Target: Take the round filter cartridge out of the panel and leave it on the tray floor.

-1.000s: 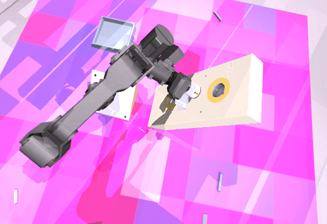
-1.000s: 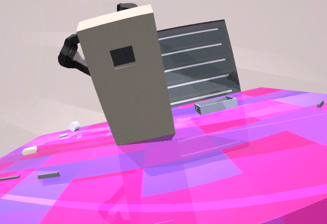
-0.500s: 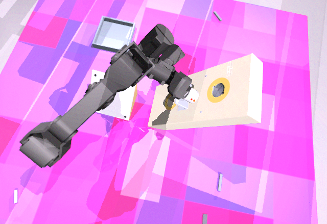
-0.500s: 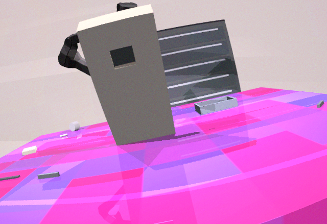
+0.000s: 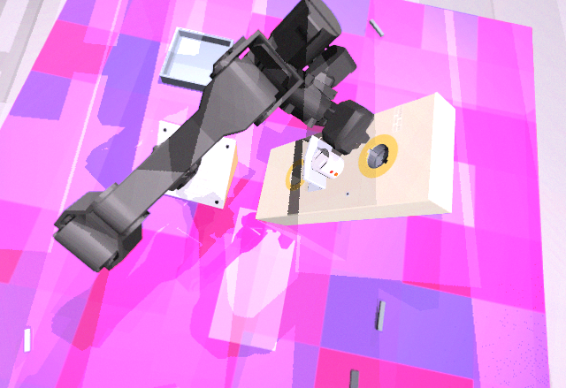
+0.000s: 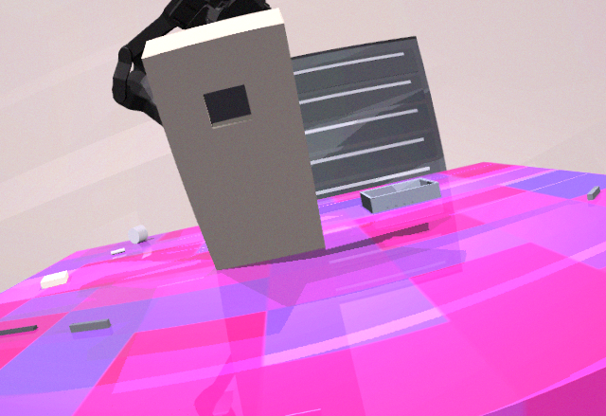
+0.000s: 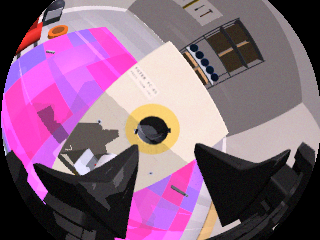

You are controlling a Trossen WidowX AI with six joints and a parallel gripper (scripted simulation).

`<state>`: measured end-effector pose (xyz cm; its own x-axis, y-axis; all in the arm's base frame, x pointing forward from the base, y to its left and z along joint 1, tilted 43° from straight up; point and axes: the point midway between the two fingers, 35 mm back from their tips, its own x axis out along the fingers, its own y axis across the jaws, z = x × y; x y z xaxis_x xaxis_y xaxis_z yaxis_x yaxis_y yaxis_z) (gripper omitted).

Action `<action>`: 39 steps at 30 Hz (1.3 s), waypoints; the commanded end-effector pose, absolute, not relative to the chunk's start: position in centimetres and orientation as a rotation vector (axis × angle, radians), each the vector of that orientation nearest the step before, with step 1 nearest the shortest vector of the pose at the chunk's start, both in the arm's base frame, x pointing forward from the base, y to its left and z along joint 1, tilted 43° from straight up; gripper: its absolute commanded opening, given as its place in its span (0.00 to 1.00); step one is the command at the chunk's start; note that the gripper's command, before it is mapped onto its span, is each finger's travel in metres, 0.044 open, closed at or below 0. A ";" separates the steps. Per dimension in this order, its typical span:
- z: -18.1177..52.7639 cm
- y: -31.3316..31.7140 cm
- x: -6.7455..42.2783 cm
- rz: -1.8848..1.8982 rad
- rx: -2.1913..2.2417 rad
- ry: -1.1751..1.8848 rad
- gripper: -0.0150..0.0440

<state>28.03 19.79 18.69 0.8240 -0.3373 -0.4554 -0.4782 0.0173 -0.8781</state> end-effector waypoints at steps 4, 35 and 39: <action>22.6 23.2 27.5 0.120 -1.572 0.642 0.94; 13.0 13.7 24.7 -0.322 -0.696 1.000 0.77; 12.6 13.4 25.0 -0.321 -0.696 1.000 0.77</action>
<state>24.87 13.87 13.06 0.5247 -0.5424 -0.6561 -0.0593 0.7456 -0.6638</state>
